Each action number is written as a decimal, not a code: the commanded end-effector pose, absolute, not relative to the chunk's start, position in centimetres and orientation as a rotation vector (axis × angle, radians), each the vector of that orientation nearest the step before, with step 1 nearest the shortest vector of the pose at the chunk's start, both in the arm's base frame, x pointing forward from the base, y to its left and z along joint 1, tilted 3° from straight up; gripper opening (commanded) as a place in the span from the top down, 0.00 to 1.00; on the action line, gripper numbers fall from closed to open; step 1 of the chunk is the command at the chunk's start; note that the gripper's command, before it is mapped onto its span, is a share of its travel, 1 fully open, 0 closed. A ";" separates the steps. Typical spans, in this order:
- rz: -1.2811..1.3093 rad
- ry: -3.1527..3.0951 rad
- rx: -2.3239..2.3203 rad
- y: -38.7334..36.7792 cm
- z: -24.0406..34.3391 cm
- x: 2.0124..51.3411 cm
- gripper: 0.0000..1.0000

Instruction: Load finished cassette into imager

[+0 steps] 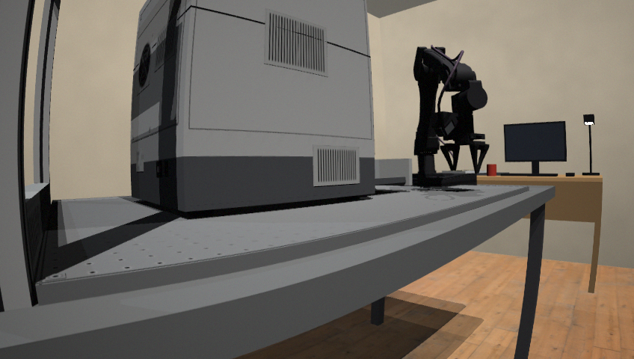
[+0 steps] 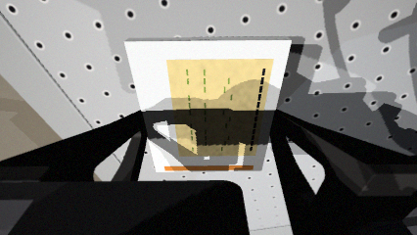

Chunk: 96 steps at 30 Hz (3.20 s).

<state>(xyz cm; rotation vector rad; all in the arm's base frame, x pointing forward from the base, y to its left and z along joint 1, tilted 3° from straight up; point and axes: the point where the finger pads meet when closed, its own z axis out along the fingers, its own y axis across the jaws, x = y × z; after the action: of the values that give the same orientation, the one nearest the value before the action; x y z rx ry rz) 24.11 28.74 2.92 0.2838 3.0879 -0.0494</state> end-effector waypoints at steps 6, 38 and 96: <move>0.003 3.048 0.284 29.5 6.2 24.6 1.00; 0.003 3.047 0.287 29.5 9.9 24.4 1.00; -0.023 3.044 0.411 27.7 10.2 24.7 1.00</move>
<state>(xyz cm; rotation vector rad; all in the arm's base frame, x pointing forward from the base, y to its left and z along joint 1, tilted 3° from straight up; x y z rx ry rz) 23.99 28.60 8.94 0.2986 3.0774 -0.0780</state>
